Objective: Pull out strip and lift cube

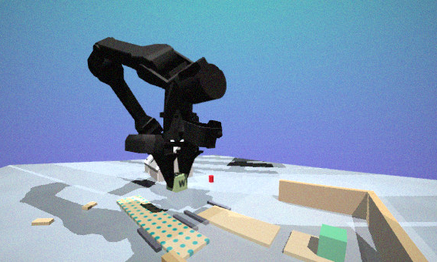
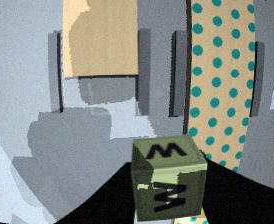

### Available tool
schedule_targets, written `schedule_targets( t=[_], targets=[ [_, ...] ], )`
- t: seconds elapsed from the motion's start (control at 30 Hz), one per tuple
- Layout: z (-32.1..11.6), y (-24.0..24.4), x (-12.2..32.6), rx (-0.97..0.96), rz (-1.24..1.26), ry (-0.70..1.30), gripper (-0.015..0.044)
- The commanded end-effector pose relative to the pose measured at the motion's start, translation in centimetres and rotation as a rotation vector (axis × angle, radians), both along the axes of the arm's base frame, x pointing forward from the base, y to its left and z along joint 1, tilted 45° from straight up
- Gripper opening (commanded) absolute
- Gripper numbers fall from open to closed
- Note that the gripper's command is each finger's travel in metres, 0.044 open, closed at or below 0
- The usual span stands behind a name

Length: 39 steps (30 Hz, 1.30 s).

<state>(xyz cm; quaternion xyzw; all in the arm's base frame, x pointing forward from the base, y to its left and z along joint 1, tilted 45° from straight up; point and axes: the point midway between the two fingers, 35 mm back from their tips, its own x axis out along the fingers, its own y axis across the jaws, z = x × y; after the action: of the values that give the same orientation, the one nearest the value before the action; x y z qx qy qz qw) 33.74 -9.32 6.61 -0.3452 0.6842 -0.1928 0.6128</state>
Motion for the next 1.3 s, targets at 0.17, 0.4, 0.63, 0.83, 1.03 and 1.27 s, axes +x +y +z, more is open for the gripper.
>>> schedule_targets(
  t=[0.17, 0.4, 0.63, 0.83, 1.03, 1.27],
  targets=[
    [-0.8, 0.7, -3.3, -0.001, -0.001, -0.001, 0.0],
    [-1.3, 1.0, -5.0, 0.0, -0.001, -0.001, 0.0],
    [0.9, 3.3, -4.9, 0.001, -0.001, 0.0, 0.0],
    [1.2, 3.6, -4.9, 0.001, -0.001, 0.0, 0.0],
    [1.2, 3.6, -4.9, 0.001, -0.001, 0.0, 0.0],
    [1.2, 3.6, -4.9, 0.001, -0.001, 0.0, 0.0]
  ],
)
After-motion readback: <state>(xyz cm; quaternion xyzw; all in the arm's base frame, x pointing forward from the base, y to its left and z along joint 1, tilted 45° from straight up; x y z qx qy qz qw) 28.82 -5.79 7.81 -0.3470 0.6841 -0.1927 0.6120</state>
